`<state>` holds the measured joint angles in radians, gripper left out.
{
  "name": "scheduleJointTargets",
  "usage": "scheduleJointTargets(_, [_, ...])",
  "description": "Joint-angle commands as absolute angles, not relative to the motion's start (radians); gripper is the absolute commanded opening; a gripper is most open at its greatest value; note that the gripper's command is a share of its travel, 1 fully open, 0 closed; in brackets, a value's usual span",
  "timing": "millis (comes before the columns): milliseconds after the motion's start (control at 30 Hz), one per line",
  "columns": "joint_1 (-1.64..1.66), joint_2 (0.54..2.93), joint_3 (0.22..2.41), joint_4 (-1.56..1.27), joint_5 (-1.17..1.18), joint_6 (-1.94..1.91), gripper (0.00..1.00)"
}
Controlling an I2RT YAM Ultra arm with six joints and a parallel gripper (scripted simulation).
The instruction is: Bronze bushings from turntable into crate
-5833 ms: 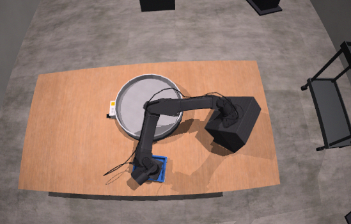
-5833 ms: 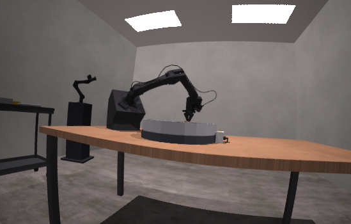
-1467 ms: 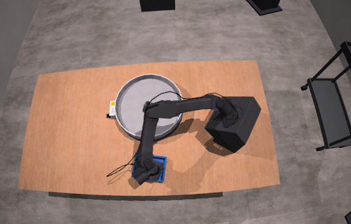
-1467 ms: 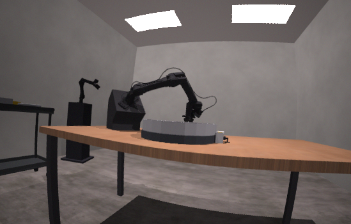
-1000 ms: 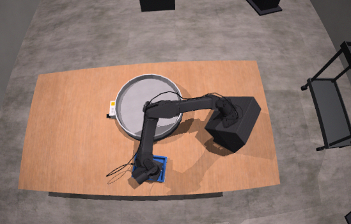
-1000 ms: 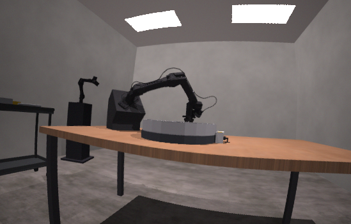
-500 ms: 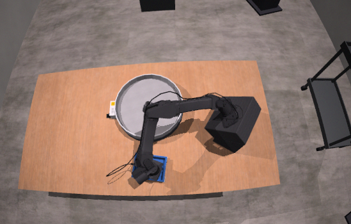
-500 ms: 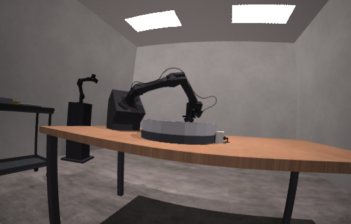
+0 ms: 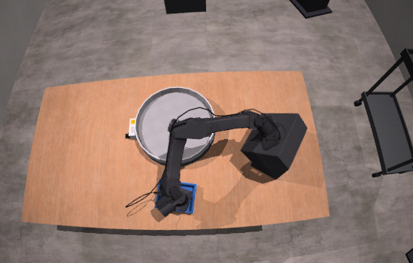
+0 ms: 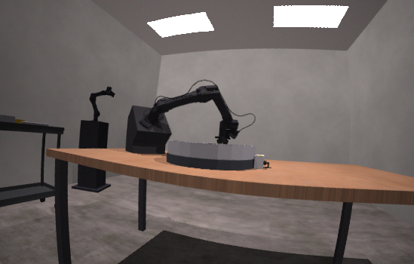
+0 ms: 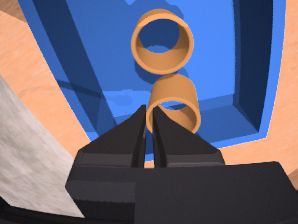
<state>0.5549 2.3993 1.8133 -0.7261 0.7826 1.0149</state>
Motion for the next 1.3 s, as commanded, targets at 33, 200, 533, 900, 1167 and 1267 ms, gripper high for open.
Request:
scheduleJointTargets(33, [0.577,2.368,1.78,-0.694,0.781,1.0,0.0])
scheduleJointTargets(200, [0.576,2.361,1.803,-0.684,0.785,0.997,0.0])
scheduleJointTargets(533, [0.576,2.363,1.804,-0.69,0.785,1.001,0.0])
scheduleJointTargets(900, [0.576,2.363,1.804,-0.69,0.785,1.001,0.0])
scheduleJointTargets(1167, [0.576,2.363,1.804,-0.69,0.785,1.001,0.0])
scheduleJointTargets(1267, [0.576,2.363,1.804,-0.69,0.785,1.001,0.0])
